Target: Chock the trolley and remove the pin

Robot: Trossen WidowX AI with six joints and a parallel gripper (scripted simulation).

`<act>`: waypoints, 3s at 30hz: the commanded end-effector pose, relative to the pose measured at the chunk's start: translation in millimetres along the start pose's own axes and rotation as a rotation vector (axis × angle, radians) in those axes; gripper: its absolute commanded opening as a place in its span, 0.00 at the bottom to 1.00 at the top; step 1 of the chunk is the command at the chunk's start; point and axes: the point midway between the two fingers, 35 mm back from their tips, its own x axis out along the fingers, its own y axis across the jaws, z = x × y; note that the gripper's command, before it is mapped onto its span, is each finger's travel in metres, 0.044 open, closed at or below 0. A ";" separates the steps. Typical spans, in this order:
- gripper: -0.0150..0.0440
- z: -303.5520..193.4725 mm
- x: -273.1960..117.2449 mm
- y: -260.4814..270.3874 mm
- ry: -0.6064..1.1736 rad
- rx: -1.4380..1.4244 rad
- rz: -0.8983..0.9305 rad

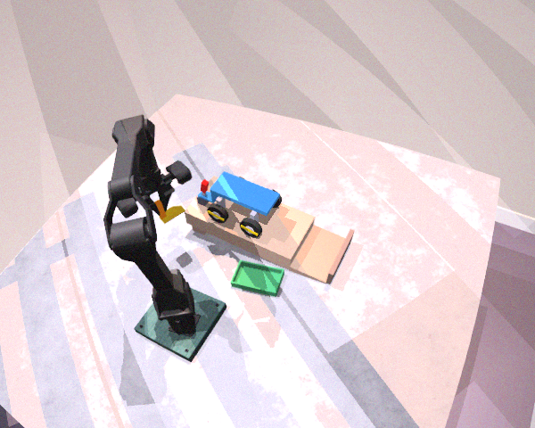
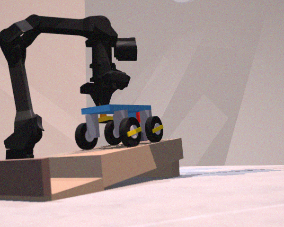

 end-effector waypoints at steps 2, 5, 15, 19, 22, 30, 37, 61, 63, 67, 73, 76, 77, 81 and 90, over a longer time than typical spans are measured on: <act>0.25 -0.2 -0.4 -0.2 -0.001 0.157 -0.002; 0.25 -0.2 -0.4 -0.3 -0.001 0.258 -0.002; 0.25 -0.2 -0.4 -0.3 -0.002 0.586 -0.002; 0.25 -0.2 -0.4 -0.2 -0.003 0.721 -0.002; 0.25 -0.2 -0.4 -0.2 -0.003 0.821 -0.002; 0.25 -0.2 -0.4 -0.2 -0.003 1.094 -0.003; 0.25 -0.1 -0.4 -0.2 -0.004 1.333 -0.004; 0.25 -0.1 -0.4 -0.2 -0.004 2.163 -0.005; 0.25 -0.1 -0.3 -0.2 -0.004 2.233 -0.005; 0.25 0.0 -0.3 -0.2 -0.005 2.371 -0.006; 0.25 0.0 -0.3 -0.2 -0.005 2.579 -0.007; 0.25 0.0 -0.3 -0.2 -0.006 2.683 -0.007; 0.25 0.0 -0.3 -0.2 -0.006 2.711 -0.007; 0.25 0.0 -0.3 -0.2 -0.006 2.734 -0.007; 0.25 -14.5 1.2 -11.9 -0.007 2.734 -0.009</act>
